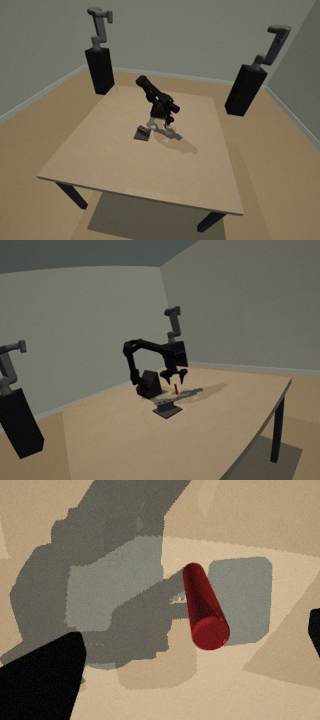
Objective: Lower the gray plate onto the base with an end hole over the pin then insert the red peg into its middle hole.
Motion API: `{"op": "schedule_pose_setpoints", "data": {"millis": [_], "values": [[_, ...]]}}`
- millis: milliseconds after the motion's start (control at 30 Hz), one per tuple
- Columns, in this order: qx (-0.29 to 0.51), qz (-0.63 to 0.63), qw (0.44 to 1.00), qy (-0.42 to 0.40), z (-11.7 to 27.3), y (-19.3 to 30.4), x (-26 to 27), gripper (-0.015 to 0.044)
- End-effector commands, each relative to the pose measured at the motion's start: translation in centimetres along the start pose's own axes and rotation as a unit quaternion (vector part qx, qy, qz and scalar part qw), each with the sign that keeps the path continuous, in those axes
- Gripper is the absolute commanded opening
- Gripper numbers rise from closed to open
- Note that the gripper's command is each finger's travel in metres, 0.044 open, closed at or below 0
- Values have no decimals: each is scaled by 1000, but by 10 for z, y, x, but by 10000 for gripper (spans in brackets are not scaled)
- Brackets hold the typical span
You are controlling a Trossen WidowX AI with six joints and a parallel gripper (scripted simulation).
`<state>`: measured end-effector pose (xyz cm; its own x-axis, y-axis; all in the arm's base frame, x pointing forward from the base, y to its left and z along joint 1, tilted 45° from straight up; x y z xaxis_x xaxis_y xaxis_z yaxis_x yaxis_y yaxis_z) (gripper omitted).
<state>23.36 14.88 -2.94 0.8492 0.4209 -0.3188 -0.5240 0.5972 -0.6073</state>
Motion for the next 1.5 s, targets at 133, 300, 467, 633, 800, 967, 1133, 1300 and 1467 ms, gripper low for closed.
{"op": "schedule_pose_setpoints", "data": {"millis": [133,300,467,633,800,967,1133,1300,1467], "values": [[-4,5,1000,5,-15,0,-2,440],[-5,5,1000,5,-23,0,-2,440],[-5,5,1000,6,-31,0,-3,440],[-5,5,1000,6,-37,0,-3,440],[-5,5,1000,6,-38,0,-3,335],[-5,5,1000,6,-38,0,-3,204],[-5,5,1000,6,-38,0,-3,72],[-5,5,1000,6,-38,0,-3,20],[-5,5,1000,6,-37,0,-3,0]]}}
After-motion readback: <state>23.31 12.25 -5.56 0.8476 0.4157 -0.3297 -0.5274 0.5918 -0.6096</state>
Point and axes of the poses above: the point midway between the two fingers, 35 mm back from their tips, its own z axis back along the fingers, its own x axis across the jaws, y = z × x, the point moved 5 cm from there along z, back along the fingers, and after that the axes turned 5 degrees about z, right-handed, at the moved point
